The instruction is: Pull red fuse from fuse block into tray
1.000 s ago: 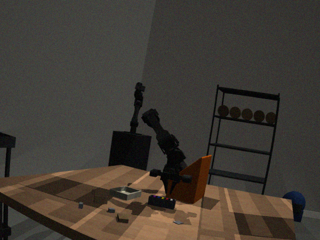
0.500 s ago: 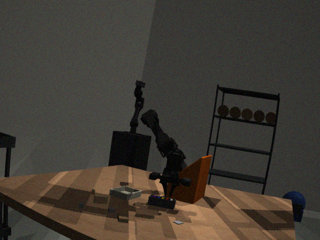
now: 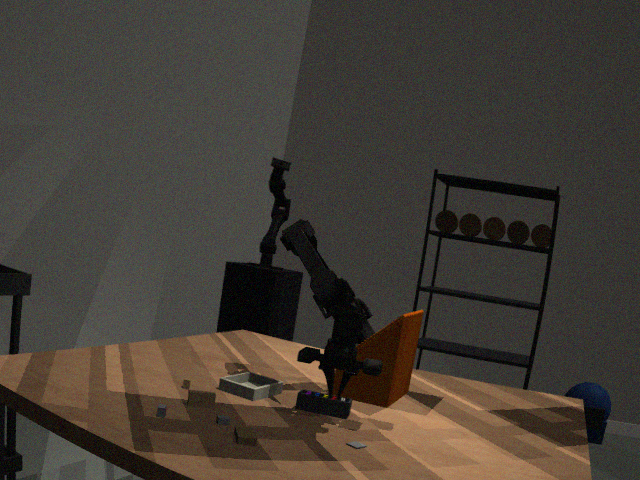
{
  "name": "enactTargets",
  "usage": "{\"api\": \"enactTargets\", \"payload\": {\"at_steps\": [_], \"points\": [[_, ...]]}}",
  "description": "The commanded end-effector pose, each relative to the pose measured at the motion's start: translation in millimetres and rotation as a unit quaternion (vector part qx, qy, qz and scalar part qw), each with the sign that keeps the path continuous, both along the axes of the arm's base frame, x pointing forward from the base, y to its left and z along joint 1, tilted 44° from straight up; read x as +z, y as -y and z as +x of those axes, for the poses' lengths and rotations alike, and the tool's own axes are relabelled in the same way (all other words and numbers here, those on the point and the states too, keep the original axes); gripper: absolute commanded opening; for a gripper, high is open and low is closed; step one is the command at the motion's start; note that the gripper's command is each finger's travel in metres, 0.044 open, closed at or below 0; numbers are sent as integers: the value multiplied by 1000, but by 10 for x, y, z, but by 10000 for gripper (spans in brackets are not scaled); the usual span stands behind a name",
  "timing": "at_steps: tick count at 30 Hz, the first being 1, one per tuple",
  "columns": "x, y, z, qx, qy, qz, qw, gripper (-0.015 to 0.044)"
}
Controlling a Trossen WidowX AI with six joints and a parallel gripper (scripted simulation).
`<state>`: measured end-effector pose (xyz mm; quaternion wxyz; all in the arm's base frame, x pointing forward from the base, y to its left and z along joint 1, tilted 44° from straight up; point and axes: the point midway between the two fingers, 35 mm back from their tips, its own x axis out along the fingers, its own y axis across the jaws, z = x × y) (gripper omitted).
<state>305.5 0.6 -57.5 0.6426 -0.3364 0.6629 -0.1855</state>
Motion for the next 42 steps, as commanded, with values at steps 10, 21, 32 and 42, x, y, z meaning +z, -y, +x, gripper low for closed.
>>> {"api": "enactTargets", "payload": {"at_steps": [10, 21, 32, 42], "points": [[-61, 66, 0, 1, -2, -2, 1000, 74], [-54, 55, 1, 0, -1, 0, 1000, 14], [-36, 35, 1, 0, -1, 0, 1000, 0], [-2, 1, 1, 0, -1, 0, 1000, 0]]}}
